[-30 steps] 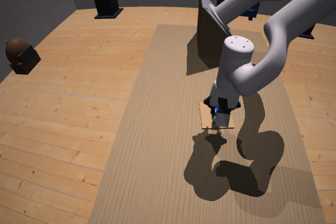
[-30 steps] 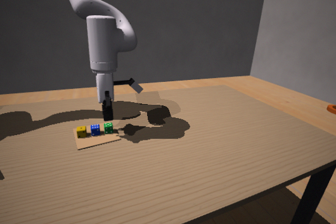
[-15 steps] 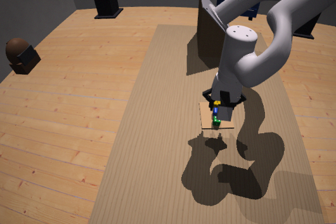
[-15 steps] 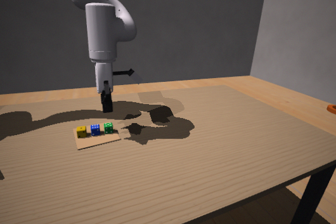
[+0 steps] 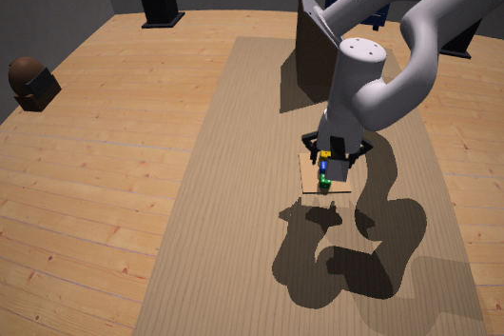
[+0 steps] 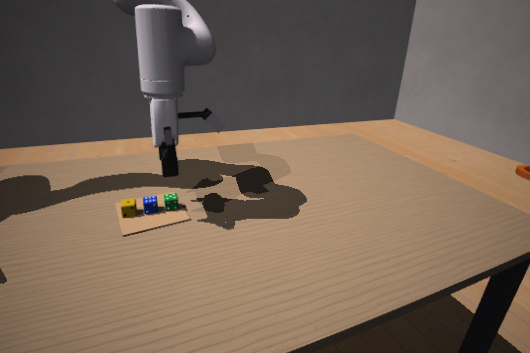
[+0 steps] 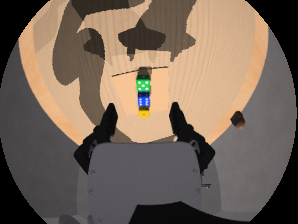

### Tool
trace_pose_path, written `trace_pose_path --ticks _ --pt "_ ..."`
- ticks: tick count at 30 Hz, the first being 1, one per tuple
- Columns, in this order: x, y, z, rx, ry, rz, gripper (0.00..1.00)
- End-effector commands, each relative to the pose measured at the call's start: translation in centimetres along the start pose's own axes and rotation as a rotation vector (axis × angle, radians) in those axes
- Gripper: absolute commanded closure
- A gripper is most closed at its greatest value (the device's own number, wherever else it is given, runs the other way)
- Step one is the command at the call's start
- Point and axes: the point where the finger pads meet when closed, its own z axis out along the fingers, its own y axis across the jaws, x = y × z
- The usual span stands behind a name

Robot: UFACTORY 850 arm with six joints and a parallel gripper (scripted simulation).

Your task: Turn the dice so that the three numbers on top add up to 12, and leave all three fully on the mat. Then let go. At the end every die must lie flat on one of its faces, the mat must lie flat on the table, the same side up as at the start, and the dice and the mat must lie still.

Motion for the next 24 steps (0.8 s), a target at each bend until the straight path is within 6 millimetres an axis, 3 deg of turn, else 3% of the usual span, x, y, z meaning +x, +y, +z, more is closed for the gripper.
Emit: trace_pose_path --ticks 1,10,24 --pt "0.1 0.0 -0.1 0.0 0.002 -0.001 0.0" --pt "0.1 0.0 -0.8 0.0 0.002 -0.001 0.0" --pt "0.1 0.0 -6.2 0.0 0.002 -0.001 0.0"
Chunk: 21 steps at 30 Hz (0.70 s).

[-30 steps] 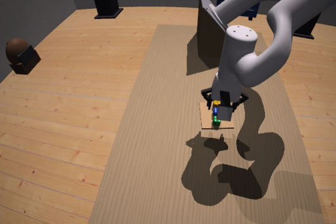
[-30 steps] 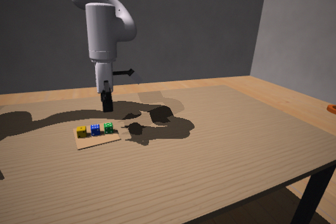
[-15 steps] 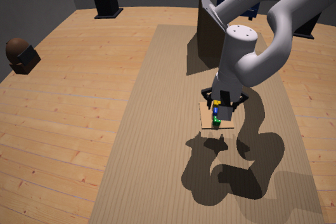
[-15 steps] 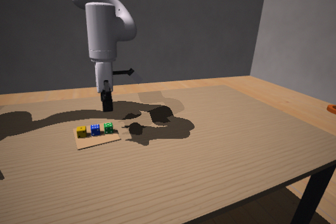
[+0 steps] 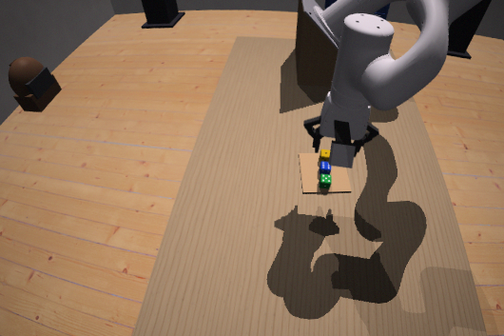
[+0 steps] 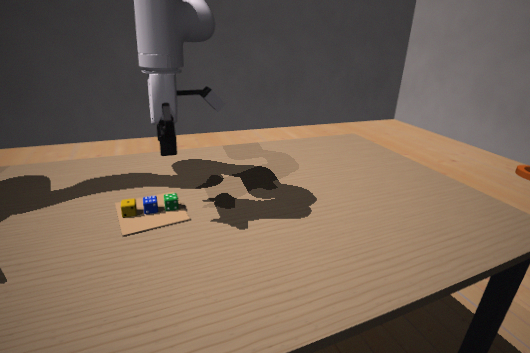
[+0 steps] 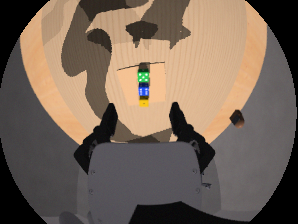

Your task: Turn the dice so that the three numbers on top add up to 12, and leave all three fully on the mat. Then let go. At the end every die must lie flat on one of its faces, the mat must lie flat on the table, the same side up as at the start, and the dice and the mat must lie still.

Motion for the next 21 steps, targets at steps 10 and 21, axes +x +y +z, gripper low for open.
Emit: trace_pose_path --ticks 10,21 --pt "0.1 0.0 -3.7 -0.001 0.002 -0.001 0.0" --pt "0.1 0.0 -3.7 -0.001 0.002 -0.001 0.0"
